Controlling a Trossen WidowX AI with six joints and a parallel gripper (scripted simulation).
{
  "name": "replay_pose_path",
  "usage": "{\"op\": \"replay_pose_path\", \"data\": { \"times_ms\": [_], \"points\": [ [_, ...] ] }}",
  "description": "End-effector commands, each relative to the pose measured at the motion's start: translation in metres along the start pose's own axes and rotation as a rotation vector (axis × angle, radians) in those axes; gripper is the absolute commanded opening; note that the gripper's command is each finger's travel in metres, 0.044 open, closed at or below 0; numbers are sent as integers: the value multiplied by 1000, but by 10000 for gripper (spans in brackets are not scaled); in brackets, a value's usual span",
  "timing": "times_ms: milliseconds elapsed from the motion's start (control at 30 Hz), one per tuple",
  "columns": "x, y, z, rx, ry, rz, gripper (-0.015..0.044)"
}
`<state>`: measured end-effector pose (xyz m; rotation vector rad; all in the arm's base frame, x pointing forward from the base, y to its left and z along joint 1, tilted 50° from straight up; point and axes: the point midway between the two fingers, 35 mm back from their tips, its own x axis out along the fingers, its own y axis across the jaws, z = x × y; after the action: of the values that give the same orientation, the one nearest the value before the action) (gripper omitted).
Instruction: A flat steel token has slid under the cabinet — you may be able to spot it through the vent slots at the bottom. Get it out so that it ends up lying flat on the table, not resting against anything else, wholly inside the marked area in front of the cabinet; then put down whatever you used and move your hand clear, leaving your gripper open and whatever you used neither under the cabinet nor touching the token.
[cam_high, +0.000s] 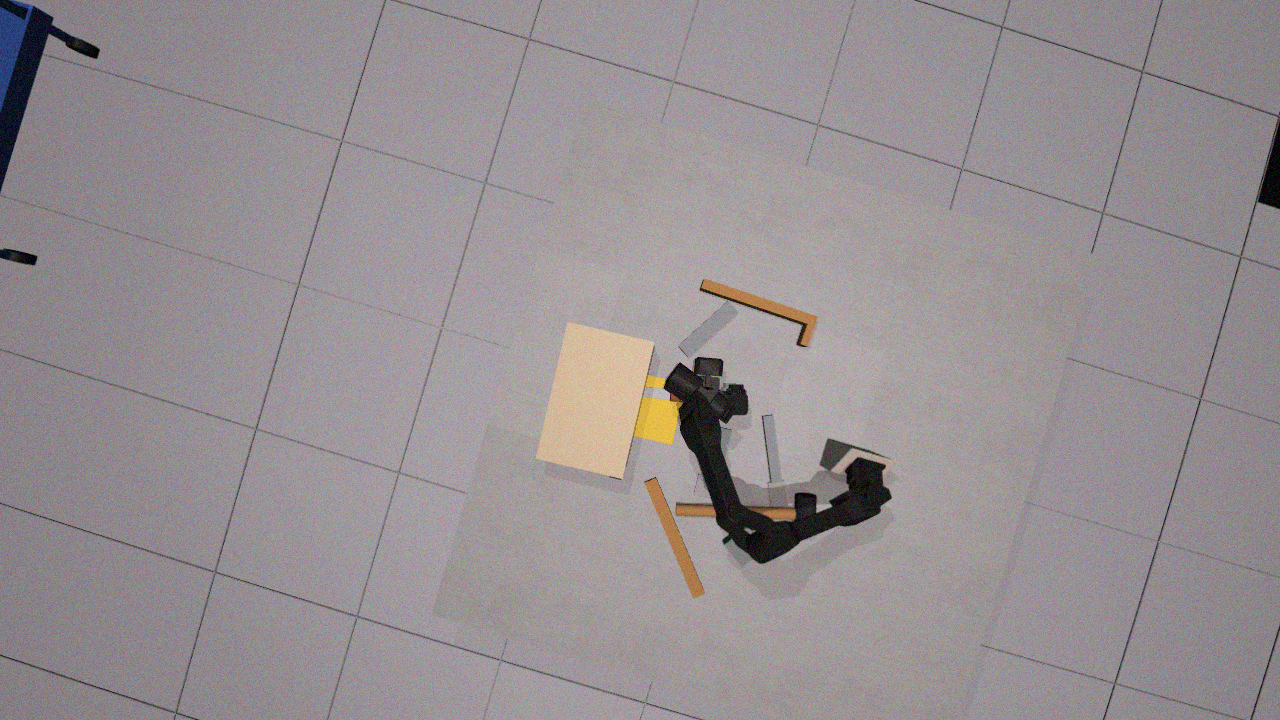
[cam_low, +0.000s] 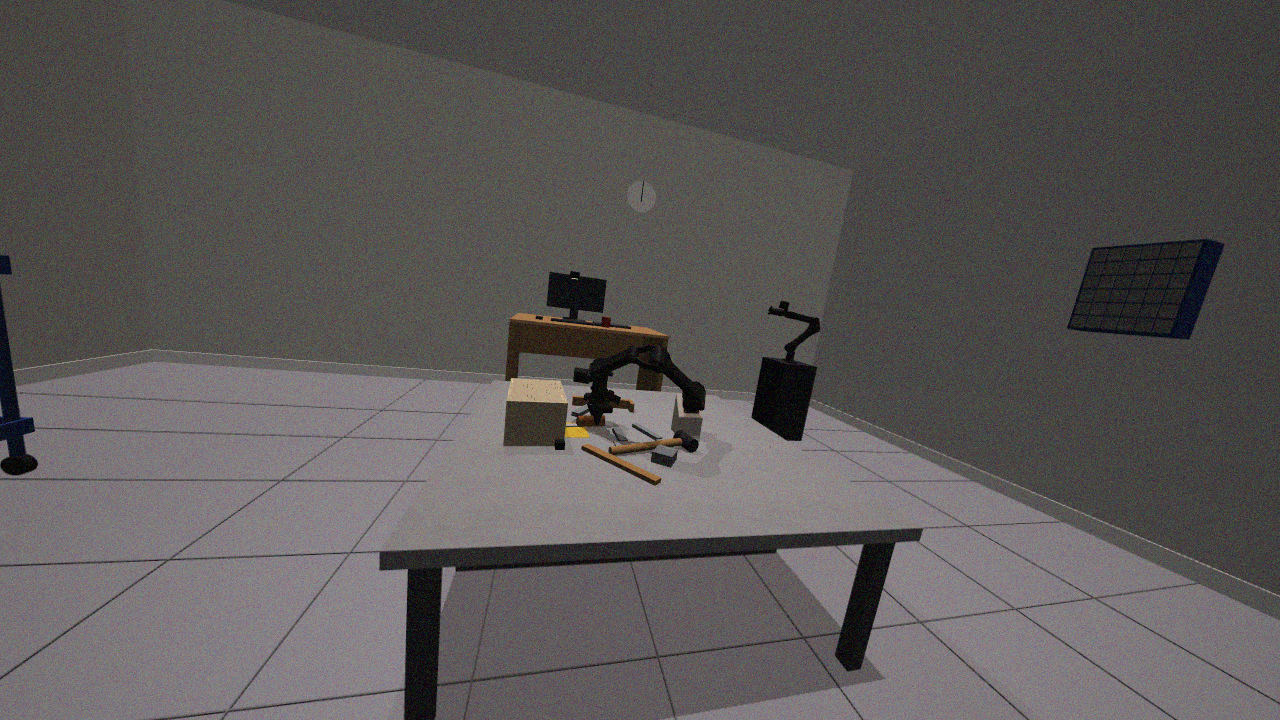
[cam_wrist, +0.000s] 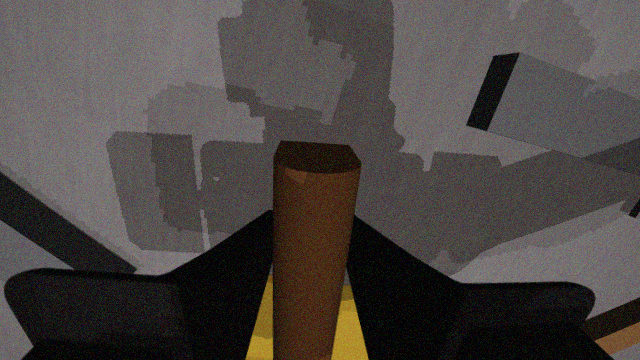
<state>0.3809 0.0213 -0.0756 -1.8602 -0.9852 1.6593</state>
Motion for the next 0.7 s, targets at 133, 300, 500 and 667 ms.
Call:
{"op": "replay_pose_path", "data": {
  "times_ms": [133, 300, 500, 667],
  "points": [
    [0, 2, -10, 2, 3, 3, 0],
    [0, 3, -15, 2, 3, 3, 0],
    [0, 3, -20, 2, 3, 3, 0],
    [0, 3, -24, 2, 3, 3, 0]
  ]
}}
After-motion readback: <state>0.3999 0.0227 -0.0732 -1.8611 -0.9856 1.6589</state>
